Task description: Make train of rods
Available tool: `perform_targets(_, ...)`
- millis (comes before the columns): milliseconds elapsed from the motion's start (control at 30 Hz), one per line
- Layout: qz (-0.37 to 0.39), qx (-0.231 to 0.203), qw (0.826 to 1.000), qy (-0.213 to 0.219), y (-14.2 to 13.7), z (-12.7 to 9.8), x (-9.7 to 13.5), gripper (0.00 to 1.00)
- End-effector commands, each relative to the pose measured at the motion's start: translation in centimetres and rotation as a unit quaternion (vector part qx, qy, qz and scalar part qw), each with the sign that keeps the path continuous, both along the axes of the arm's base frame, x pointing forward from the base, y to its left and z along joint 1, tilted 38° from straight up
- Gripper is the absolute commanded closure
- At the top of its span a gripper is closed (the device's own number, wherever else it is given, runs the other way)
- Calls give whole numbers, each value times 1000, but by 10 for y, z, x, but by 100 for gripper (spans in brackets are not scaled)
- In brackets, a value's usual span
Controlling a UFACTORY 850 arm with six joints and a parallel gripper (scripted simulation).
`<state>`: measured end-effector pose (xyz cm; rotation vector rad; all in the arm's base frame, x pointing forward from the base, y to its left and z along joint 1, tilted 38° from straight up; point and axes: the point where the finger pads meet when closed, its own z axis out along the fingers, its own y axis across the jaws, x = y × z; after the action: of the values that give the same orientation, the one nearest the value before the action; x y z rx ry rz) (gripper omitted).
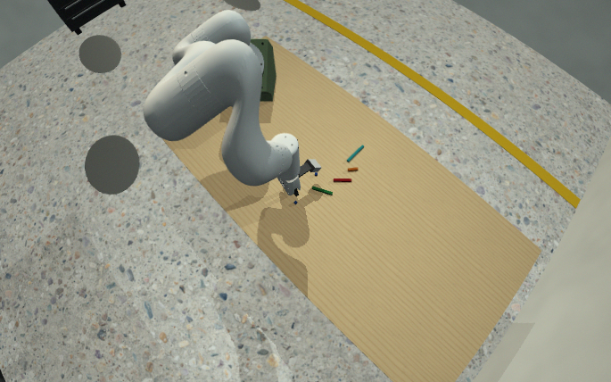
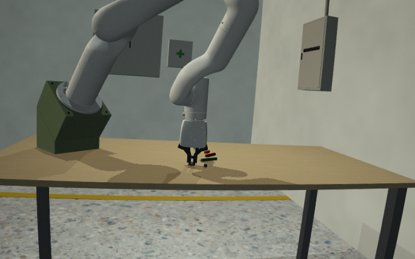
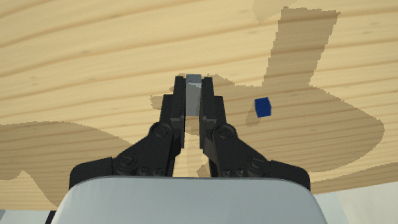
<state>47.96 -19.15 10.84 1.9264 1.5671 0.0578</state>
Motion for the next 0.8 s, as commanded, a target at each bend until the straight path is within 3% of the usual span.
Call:
perform_targets(0, 0, 0, 1000, 0, 0, 0, 0, 96)
perform_targets(133, 0, 0, 1000, 0, 0, 0, 0, 96)
perform_targets(467, 0, 0, 1000, 0, 0, 0, 0, 80)
perform_targets(767, 0, 0, 1000, 0, 0, 0, 0, 76)
